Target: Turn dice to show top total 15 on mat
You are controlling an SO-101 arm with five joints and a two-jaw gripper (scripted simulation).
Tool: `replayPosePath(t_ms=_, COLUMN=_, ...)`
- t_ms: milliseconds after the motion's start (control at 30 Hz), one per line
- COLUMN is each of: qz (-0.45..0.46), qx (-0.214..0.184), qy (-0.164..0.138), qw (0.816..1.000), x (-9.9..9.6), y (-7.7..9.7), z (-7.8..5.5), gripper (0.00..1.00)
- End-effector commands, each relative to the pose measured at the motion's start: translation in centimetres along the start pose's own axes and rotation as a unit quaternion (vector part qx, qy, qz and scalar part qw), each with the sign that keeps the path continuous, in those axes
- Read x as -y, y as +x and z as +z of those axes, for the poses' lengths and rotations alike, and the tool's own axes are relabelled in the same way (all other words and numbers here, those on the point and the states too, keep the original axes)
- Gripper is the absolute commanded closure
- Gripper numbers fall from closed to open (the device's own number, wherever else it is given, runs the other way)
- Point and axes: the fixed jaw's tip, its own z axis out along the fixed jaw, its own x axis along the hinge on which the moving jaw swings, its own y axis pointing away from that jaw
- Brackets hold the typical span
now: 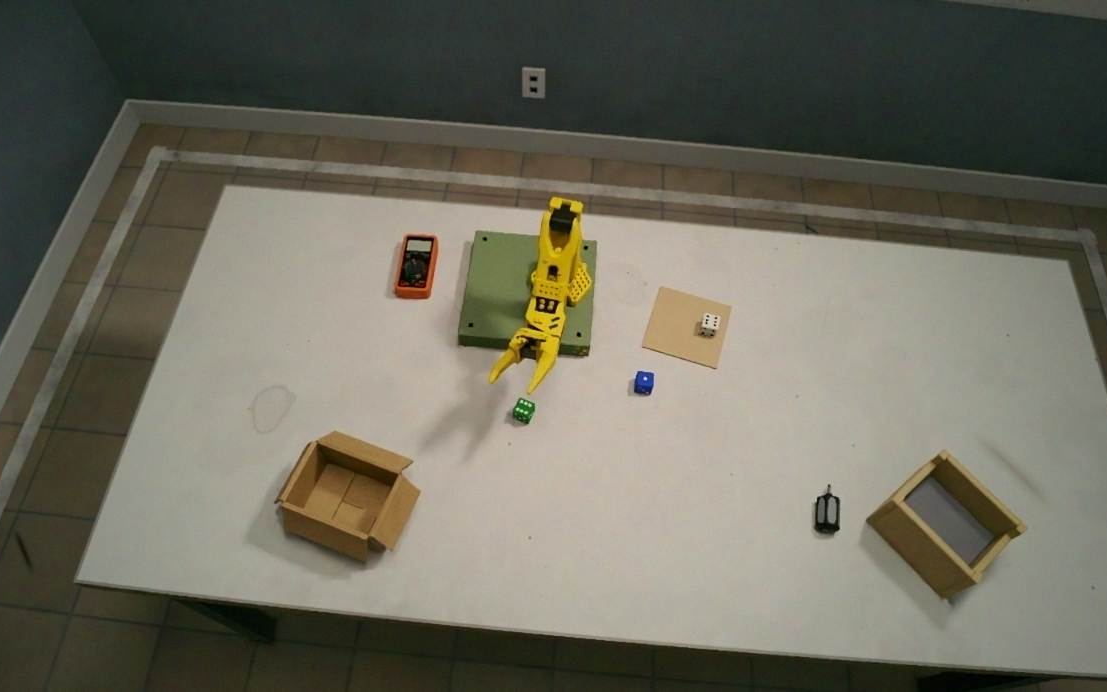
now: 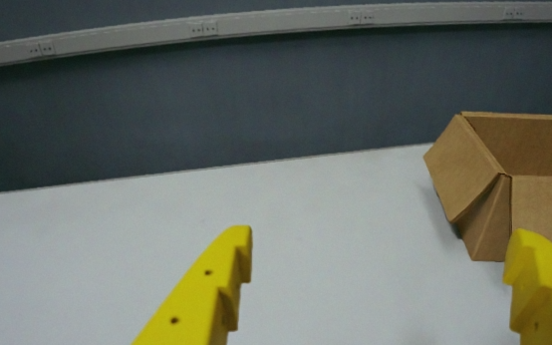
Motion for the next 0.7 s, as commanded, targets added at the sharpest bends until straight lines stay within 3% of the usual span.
replayPosePath(t_ms=0, qz=0.008, qx=-0.014, qy=0.005, qw=1.0, x=0.2, y=0.0, z=0.6, gripper=0.65)
replayPosePath(t_ms=333, qz=0.023, qx=-0.093, qy=0.005, qw=0.995, x=0.1, y=0.9, z=2.3, gripper=0.65)
replayPosePath(t_ms=400, qz=0.023, qx=-0.093, qy=0.005, qw=0.995, x=0.1, y=0.9, z=2.3, gripper=0.65)
replayPosePath(t_ms=667, qz=0.039, qx=-0.179, qy=0.009, qw=0.983, x=-0.1, y=1.7, z=3.4, gripper=0.65)
